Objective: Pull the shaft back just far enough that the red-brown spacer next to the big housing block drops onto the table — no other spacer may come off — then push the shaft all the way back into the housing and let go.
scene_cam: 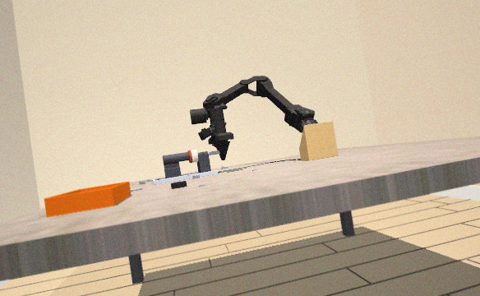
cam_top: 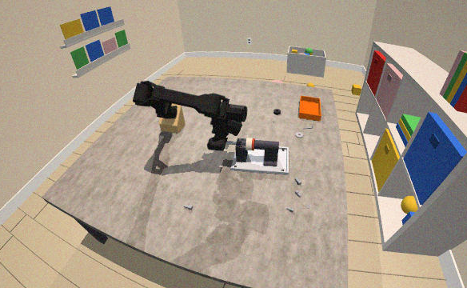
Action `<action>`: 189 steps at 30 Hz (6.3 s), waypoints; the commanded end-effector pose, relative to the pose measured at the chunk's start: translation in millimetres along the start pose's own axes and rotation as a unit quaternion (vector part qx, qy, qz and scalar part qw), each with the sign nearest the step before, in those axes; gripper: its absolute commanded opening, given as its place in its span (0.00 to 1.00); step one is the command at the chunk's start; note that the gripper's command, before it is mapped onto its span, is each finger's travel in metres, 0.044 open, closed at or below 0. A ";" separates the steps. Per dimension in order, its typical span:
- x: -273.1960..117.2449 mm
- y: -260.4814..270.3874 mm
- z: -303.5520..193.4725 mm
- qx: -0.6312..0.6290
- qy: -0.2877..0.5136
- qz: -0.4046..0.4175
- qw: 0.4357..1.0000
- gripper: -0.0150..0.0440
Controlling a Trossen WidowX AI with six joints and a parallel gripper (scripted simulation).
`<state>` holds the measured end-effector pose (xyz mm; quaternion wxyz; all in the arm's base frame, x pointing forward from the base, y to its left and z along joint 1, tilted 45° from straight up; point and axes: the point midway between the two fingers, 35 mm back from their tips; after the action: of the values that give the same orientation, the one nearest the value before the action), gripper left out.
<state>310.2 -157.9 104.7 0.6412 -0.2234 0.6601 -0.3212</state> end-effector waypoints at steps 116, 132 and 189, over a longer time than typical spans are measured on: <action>0.1 -1.8 -12.8 -0.001 0.001 -0.001 1.000 0.25; 0.1 -2.0 -14.4 -0.001 0.001 -0.001 1.000 0.25; 0.1 -2.7 -20.4 -0.001 0.001 -0.001 1.000 0.25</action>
<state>290.4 -156.9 105.8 0.6408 -0.2237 0.6605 -0.3211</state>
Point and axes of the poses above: the point midway between the two fingers, 35 mm back from their tips, its own x axis out along the fingers, its own y axis across the jaws, z = x × y, and after that the axes turned 7 degrees about x, right-handed
